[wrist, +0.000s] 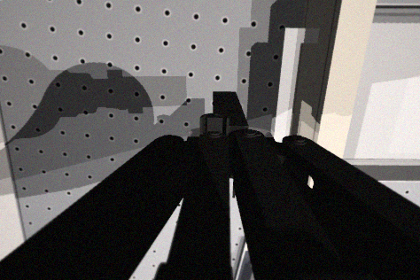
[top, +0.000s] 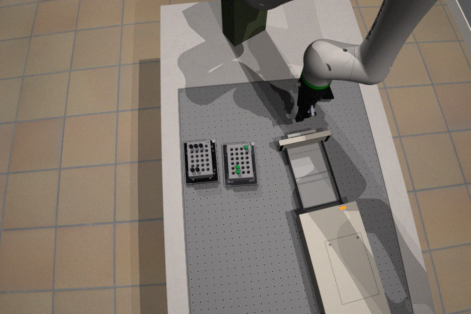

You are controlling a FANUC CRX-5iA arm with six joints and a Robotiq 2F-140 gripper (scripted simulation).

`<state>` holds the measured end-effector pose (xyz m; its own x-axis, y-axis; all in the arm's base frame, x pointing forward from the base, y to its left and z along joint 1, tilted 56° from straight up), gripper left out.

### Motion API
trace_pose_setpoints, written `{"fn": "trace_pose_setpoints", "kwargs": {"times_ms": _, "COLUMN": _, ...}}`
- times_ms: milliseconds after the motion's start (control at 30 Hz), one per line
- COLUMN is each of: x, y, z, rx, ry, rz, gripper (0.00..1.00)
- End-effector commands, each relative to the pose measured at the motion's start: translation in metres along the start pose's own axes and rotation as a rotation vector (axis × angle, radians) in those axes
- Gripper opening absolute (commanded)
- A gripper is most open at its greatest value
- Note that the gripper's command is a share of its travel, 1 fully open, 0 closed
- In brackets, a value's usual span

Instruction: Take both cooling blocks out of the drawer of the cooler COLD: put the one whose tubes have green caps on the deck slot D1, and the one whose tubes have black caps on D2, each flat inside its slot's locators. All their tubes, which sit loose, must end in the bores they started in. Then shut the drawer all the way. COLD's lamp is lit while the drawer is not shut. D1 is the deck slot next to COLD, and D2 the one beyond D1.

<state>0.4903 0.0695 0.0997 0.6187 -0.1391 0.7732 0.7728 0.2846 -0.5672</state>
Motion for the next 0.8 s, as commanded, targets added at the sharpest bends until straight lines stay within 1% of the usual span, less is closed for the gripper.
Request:
{"fn": "trace_pose_setpoints", "kwargs": {"times_ms": 0, "x": 0.000, "y": 0.004, "z": -0.001, "rx": 0.007, "ry": 0.000, "rz": -0.003, "gripper": 0.10}}
{"fn": "trace_pose_setpoints", "kwargs": {"times_ms": 767, "x": 0.000, "y": 0.029, "z": -0.001, "rx": 0.007, "ry": 0.000, "rz": -0.003, "gripper": 0.10}}
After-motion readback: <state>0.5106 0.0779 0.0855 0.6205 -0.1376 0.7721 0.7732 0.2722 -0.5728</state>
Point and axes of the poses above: the point where the finger pads meet when closed, its own y axis out along the fingers, its own x axis across the jaws, z = x × y, the point moved 4 cm from there along -y, back along the fingers, and after that the axes turned 2 degrees about -y, right-handed, at the moved point
